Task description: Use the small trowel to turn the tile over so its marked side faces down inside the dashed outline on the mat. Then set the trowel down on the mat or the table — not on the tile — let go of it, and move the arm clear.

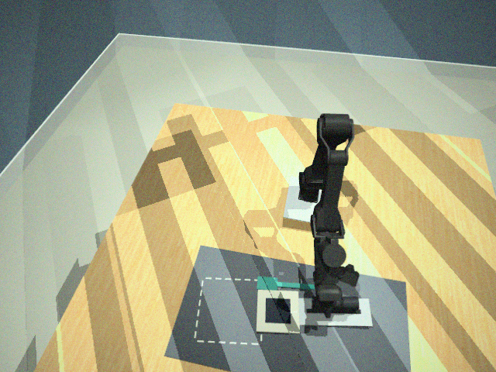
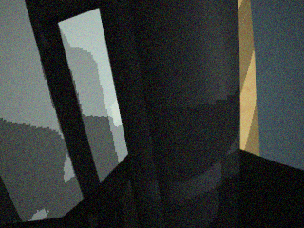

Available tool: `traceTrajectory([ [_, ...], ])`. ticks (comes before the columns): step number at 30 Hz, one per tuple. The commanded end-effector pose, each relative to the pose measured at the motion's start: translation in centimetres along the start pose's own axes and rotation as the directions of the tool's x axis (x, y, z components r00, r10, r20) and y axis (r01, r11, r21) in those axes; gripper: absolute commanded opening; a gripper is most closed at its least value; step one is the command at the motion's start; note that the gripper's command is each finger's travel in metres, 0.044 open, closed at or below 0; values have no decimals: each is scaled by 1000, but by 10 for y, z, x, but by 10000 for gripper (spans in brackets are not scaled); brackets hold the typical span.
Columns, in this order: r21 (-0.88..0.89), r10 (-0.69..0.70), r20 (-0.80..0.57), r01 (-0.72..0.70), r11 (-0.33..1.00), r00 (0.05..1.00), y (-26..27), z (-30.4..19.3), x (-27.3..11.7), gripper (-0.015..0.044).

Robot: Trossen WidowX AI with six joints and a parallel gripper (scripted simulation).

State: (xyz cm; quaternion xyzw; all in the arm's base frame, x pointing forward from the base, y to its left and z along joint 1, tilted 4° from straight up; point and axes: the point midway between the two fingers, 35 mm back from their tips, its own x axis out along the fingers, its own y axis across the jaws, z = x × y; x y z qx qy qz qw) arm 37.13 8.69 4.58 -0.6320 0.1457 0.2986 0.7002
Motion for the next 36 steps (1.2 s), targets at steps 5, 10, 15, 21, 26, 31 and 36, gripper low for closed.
traceTrajectory([
  [5,0,-1,-9,1,1000,1000,-1,-15,-1,0],
  [10,-1,-2,-9,2,1000,1000,-2,-23,-2,0],
  [15,-1,-3,-9,3,1000,1000,-2,-31,-3,0],
  [21,-2,-4,-9,4,1000,1000,-2,-38,-4,0],
  [26,-53,-6,-52,3,999,999,-9,-34,-9,0],
  [31,-80,-8,-75,1,997,997,-23,-36,-20,0],
  [36,-82,-8,-76,1,997,997,-30,-40,-27,0],
])
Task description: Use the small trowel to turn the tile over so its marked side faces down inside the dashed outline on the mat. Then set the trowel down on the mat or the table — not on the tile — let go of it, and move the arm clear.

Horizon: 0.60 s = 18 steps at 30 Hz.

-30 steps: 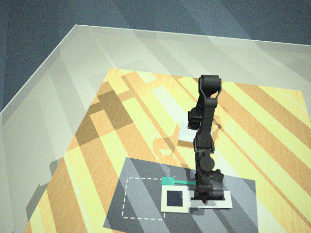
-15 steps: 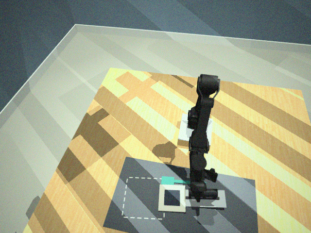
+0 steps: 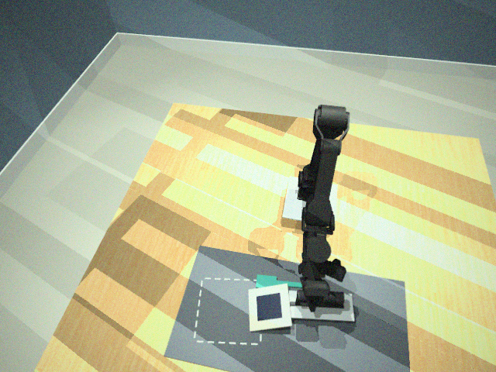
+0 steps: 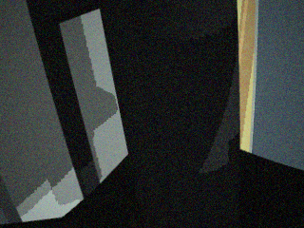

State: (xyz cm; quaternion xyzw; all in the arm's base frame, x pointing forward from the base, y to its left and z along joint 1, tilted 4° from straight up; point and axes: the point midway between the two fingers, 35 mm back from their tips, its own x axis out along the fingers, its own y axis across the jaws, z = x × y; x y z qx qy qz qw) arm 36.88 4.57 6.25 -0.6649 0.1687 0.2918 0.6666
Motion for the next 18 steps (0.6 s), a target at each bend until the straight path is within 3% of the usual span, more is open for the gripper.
traceTrajectory([
  [1,-8,-35,-7,35,999,999,-20,-7,-8,0],
  [18,-12,-35,-11,34,999,999,-42,-56,-28,0],
])
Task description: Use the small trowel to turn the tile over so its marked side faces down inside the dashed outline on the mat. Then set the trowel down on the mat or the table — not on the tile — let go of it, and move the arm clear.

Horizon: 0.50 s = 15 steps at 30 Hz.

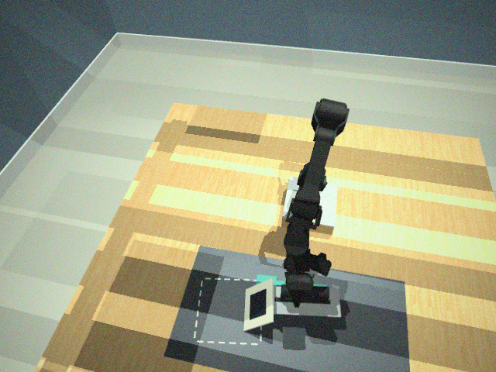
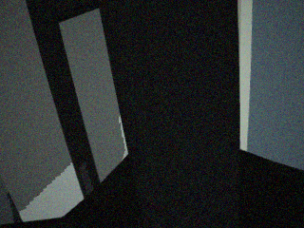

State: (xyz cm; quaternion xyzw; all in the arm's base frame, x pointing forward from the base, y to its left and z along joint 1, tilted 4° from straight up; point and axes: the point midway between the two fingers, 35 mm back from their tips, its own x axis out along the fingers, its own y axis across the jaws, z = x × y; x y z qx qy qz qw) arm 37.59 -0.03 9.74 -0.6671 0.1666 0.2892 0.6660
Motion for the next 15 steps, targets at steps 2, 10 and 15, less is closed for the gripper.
traceTrajectory([
  [2,-9,-28,-9,28,1000,1000,-13,-19,-5,0],
  [10,-11,-28,-11,27,1000,1000,-11,-50,-3,0],
  [15,-11,-27,-11,27,1000,1000,-10,-54,-2,0],
])
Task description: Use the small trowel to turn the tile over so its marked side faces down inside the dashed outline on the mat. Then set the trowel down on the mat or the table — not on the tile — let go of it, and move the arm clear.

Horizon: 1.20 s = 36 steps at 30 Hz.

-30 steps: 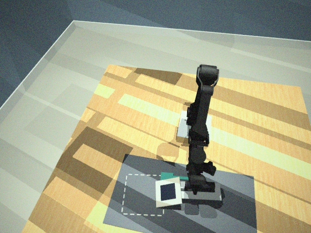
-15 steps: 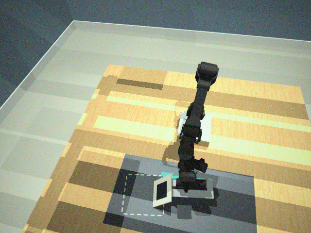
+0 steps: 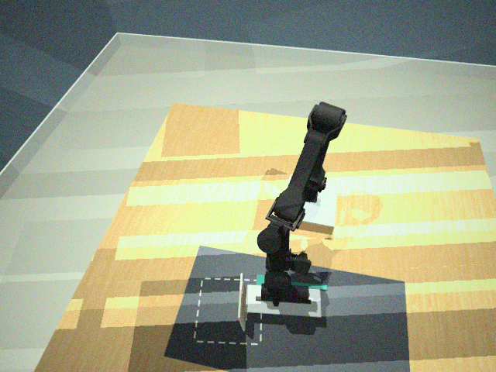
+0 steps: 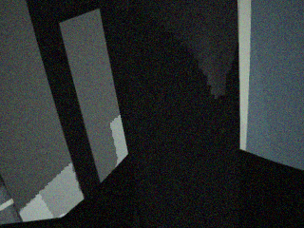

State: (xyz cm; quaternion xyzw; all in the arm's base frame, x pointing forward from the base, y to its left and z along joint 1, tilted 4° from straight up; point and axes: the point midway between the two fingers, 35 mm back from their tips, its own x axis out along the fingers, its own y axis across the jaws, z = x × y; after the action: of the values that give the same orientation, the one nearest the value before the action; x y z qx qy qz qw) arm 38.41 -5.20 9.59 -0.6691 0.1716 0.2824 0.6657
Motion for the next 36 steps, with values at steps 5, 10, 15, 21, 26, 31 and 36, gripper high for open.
traceTrajectory([
  [5,-13,-25,6,25,1000,1000,-9,-2,0,0],
  [10,-14,-24,5,24,1000,1000,-2,-18,6,0],
  [15,-15,-24,5,24,1000,1000,8,-32,14,0],
  [21,-15,-24,4,24,1000,1000,15,-39,21,0],
  [26,-10,-20,8,20,1000,1000,9,-28,18,0],
  [31,4,-12,17,12,1000,1000,-4,0,9,0],
  [36,-3,-15,13,15,1000,1000,-18,26,-3,0],
])
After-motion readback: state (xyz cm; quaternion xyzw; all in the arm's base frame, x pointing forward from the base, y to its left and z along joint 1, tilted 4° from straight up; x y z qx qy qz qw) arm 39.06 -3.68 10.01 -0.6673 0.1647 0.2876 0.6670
